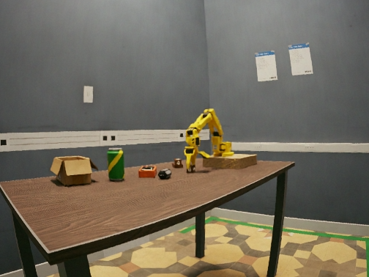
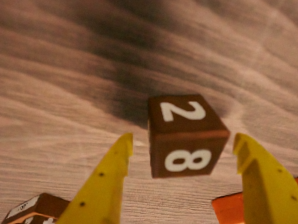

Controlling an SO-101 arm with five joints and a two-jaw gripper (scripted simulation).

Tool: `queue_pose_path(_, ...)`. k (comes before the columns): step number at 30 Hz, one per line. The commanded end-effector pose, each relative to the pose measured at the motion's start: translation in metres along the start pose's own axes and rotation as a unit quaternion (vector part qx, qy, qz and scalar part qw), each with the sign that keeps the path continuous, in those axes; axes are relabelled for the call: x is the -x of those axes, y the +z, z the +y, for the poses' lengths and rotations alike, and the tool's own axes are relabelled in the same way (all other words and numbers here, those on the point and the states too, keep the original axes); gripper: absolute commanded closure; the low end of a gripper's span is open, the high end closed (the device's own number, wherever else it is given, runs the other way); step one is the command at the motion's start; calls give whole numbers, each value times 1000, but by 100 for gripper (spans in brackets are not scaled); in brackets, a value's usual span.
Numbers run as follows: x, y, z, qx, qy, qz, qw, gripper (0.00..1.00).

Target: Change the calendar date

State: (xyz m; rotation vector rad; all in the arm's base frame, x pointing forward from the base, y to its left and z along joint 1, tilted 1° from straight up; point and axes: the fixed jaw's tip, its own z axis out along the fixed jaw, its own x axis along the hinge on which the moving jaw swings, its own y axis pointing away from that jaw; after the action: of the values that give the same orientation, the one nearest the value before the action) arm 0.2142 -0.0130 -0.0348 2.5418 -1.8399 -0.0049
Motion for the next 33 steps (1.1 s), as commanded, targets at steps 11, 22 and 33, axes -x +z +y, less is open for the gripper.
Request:
queue_pose_path(11, 1, 5, 4, 13, -3, -6, 1000, 68)
queue_pose_path(22, 1, 5, -1, 13, -3, -6, 1000, 74)
queue_pose_path(33, 1, 5, -3, 13, -3, -6, 1000, 78)
